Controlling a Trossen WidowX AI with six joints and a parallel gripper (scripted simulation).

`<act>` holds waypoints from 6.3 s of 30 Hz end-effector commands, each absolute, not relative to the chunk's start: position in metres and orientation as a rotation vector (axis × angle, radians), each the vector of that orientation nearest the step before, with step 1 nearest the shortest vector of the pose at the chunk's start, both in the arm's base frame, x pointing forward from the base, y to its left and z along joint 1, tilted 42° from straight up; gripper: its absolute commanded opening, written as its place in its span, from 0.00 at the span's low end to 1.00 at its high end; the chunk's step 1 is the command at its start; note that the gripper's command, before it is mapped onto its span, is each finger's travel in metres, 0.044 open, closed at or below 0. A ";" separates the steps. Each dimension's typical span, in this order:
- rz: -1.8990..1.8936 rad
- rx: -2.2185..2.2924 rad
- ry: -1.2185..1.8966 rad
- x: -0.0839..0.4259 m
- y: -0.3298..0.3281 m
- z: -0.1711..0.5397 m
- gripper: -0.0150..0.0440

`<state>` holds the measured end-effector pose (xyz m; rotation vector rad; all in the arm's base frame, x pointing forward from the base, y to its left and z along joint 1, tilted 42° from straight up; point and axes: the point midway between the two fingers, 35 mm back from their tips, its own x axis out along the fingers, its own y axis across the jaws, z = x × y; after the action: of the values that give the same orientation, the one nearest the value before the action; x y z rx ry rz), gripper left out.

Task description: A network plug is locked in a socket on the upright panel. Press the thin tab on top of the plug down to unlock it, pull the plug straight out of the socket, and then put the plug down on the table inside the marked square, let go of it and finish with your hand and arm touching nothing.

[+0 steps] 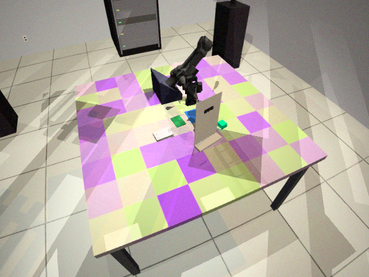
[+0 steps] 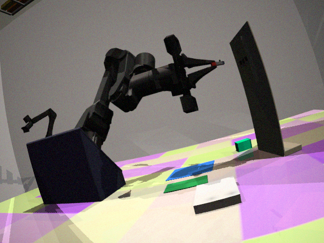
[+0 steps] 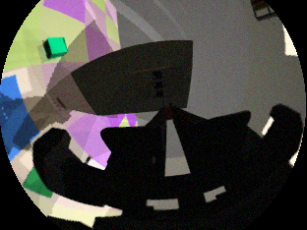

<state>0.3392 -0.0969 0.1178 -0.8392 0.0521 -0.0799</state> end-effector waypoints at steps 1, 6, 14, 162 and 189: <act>-0.079 -0.842 0.046 0.337 -0.103 0.125 0.25; -0.080 -0.843 0.043 0.331 -0.111 0.133 0.25; -0.081 -0.847 0.038 0.321 -0.123 0.147 0.25; 0.965 -0.930 0.124 0.242 0.089 0.012 0.25; 0.967 -0.935 0.120 0.240 0.084 0.015 0.52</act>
<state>0.2412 0.0854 0.0141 -0.9316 0.1243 0.9639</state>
